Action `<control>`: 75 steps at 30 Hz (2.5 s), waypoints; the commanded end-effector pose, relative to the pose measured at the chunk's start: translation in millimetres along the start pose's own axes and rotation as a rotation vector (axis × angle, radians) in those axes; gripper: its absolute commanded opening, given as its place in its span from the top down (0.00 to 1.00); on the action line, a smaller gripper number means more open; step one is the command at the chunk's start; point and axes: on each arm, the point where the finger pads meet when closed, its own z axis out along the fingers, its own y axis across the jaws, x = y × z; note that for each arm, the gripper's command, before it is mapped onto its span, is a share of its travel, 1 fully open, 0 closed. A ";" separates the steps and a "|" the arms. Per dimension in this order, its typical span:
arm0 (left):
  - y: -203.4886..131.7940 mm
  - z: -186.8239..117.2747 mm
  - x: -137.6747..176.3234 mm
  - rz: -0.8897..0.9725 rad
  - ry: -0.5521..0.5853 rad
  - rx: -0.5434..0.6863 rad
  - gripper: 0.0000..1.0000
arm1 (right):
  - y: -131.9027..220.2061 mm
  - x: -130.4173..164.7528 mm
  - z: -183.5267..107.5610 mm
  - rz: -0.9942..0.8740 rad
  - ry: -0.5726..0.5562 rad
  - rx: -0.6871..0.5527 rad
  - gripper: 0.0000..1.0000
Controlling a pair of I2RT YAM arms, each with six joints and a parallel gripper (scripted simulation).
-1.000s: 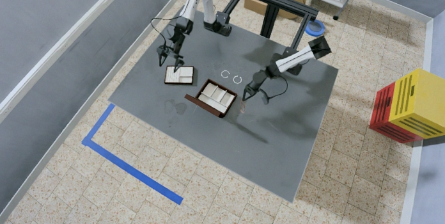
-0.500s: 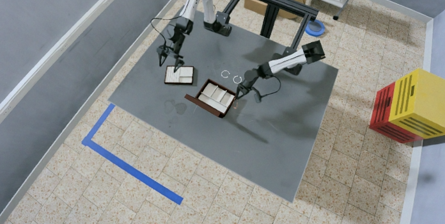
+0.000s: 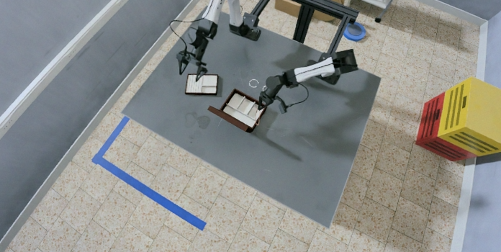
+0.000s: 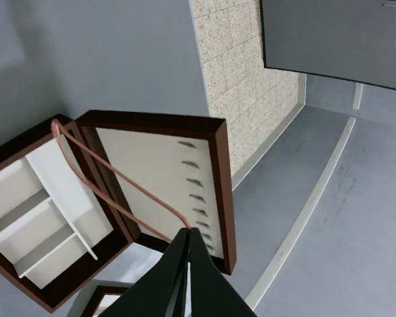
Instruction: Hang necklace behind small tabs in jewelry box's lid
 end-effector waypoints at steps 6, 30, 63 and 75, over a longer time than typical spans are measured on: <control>-31.1 3.7 14.8 -0.052 -0.031 0.067 0.97 | 4.3 -20.9 -8.4 0.004 -0.053 -0.008 0.00; -48.2 24.3 75.0 -0.079 -0.089 0.100 0.97 | 4.3 -20.9 -8.4 0.004 -0.053 -0.008 0.00; -86.8 37.1 133.1 -0.202 -0.162 0.194 0.97 | 4.3 -20.9 -8.4 0.004 -0.053 -0.008 0.00; -70.2 48.2 141.8 -0.173 -0.145 0.170 0.97 | 4.3 -20.9 -8.4 0.004 -0.053 -0.008 0.00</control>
